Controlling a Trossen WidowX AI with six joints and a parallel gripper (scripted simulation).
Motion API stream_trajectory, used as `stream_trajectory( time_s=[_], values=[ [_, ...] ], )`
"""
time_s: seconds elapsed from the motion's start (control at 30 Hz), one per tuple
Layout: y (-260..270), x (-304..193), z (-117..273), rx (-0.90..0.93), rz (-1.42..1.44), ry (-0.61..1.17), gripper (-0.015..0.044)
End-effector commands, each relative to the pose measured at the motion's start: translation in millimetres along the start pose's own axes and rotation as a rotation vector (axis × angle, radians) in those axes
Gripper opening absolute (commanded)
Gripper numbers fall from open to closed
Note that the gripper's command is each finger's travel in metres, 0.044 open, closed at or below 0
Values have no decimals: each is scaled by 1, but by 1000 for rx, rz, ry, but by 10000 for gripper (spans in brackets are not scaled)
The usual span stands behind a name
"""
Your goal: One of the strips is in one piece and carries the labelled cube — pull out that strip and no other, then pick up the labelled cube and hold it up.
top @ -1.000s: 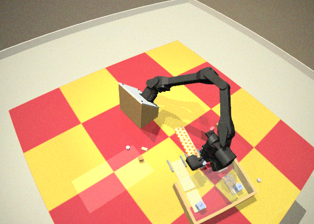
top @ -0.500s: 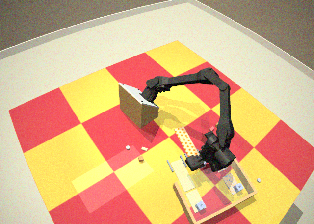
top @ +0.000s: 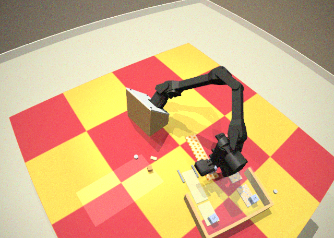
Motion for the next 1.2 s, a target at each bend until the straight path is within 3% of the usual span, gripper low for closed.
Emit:
stream_trajectory(
  time_s=[0.0, 0.9, 1.17],
  values=[
    [-5, -16, 10, -5, -1, 7, 0],
    [-26, -88, 25, -4, -6, 11, 0],
    [-26, -87, 60, -5, -7, 11, 0]
  ],
)
Point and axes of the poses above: the point midway between the two fingers, 35 mm back from their tips, its own z axis back along the fingers, its own y axis across the jaws, x = y × z, the point moved 6 cm from there along z, back along the fingers, and after that the axes turned 3 degrees about -z, right-handed, at the moved point
